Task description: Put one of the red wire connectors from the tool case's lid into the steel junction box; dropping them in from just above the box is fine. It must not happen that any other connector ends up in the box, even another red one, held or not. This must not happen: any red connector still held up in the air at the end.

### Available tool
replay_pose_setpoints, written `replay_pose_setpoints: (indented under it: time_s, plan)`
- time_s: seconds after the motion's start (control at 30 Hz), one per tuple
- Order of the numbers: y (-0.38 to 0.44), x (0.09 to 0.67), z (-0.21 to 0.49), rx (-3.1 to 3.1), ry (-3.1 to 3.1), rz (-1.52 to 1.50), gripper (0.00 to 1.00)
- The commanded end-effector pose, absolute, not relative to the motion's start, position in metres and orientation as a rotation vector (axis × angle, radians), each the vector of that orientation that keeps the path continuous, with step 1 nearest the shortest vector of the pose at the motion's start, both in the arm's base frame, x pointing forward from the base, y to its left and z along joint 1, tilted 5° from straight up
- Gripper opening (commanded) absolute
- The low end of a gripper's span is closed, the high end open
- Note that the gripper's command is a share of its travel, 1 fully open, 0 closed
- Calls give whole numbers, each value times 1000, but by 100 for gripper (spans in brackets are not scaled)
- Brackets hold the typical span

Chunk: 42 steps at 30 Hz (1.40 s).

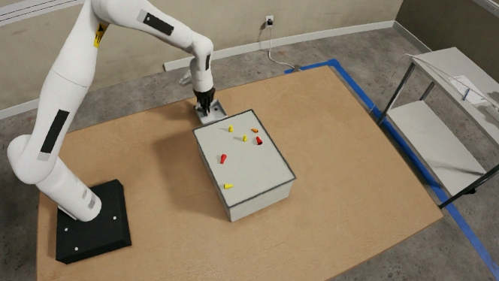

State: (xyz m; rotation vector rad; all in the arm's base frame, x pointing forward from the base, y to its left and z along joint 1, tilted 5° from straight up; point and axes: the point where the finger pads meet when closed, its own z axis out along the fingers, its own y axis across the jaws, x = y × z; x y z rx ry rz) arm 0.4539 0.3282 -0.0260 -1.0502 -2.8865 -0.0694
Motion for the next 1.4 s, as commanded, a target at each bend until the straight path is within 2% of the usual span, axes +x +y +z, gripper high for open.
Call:
replay_pose_setpoints:
  time_s: [0.0,0.03,1.37]
  plan:
    - [328,454,-26,-1051,-2887,-71,19]
    - [328,454,-26,-1051,-2887,-71,37]
    - [328,454,-26,-1051,-2887,-71,37]
